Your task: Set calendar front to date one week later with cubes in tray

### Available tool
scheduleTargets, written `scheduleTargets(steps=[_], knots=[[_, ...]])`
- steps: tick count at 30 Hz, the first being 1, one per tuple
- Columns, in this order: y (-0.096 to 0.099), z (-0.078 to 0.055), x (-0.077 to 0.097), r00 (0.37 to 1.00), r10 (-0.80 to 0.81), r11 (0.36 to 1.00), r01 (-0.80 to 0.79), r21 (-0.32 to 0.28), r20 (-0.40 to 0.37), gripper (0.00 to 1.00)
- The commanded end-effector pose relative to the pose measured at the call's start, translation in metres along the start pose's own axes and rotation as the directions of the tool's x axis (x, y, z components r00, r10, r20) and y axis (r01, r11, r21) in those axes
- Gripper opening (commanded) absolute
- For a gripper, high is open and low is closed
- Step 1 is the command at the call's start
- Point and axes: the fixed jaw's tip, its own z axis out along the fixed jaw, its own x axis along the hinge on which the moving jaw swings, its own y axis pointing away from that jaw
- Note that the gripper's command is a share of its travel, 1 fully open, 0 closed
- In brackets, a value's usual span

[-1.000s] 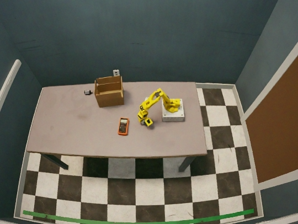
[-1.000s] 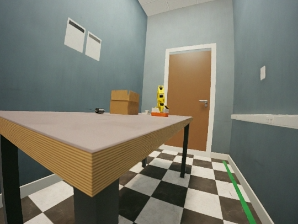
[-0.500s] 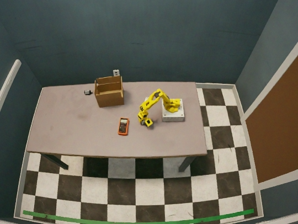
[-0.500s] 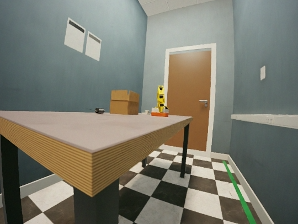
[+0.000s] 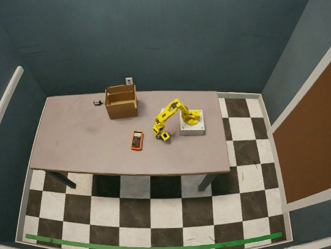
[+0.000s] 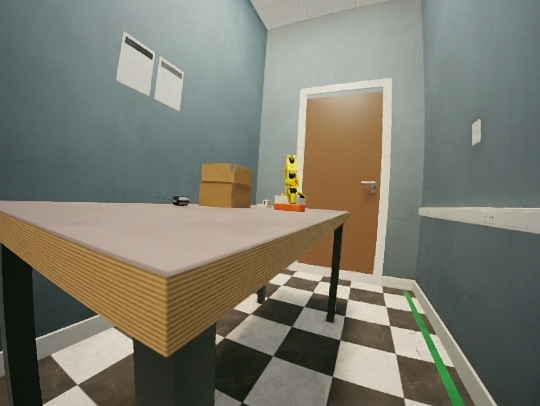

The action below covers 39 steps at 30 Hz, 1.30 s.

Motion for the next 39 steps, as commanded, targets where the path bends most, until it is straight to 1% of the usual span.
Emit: scheduleTargets(steps=[1,12,31,39], knots=[[0.0057,0.0052,-0.0034,1.0,0.004,1.0,-0.003,-0.027,0.008,0.17],[0.0056,0.0052,-0.0034,1.0,0.004,1.0,-0.003,-0.027,0.008,0.19],[0.0056,0.0052,-0.0034,1.0,0.004,1.0,-0.003,-0.027,0.008,0.34],[0.0056,0.0052,-0.0034,1.0,0.004,1.0,-0.003,-0.027,0.008,0.36]])
